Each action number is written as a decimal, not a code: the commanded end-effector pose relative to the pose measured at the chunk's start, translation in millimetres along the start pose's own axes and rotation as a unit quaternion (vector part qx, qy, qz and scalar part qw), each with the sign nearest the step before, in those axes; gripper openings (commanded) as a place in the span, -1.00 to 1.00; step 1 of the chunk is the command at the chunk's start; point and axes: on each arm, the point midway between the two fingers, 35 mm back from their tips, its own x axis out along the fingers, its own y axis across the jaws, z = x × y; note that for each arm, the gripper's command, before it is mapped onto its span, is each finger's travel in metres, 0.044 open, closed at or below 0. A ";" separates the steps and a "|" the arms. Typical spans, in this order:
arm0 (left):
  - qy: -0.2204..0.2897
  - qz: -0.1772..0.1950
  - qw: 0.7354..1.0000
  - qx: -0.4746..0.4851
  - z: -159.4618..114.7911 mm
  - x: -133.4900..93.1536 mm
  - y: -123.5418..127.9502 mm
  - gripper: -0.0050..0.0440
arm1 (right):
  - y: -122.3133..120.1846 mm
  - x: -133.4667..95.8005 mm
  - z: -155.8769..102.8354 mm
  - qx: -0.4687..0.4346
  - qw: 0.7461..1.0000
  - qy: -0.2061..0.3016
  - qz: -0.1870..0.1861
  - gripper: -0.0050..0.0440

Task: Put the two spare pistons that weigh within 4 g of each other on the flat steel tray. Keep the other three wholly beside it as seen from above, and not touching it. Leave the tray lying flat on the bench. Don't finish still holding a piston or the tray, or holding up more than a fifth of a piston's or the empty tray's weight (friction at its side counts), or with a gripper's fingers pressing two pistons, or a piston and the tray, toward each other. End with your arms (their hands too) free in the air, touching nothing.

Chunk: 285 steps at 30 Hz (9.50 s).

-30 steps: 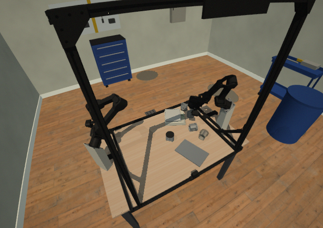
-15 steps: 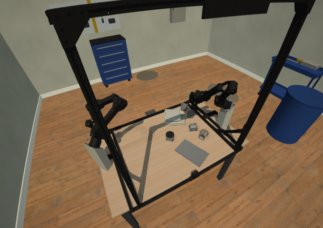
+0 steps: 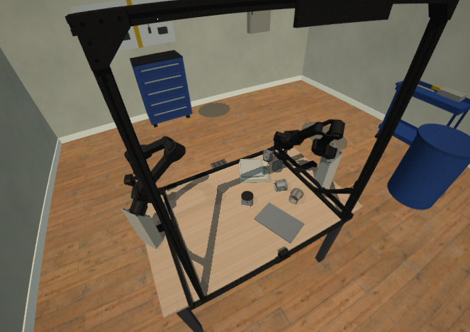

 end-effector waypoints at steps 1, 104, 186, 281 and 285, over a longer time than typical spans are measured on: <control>0.000 -0.002 1.000 0.000 0.3 -0.1 -0.4 1.00 | 15.0 -3.4 0.7 -0.010 0.999 0.024 0.039 0.75; 0.000 -0.002 1.000 0.000 0.3 -0.1 -0.4 1.00 | 155.1 -95.6 -18.5 -0.207 0.940 0.024 0.270 0.75; 0.000 -0.002 1.000 0.000 0.3 -0.1 -0.4 1.00 | 214.8 -1.4 -46.7 -0.209 0.940 0.027 0.270 0.75; 0.000 -0.002 1.000 0.000 0.3 -0.1 -0.4 1.00 | 176.0 -55.8 -22.2 -0.207 0.941 0.024 0.268 -0.15; 0.000 -0.002 1.000 0.000 0.3 -0.1 -0.4 1.00 | 170.8 -55.9 -18.9 -0.194 0.943 0.030 0.269 -0.15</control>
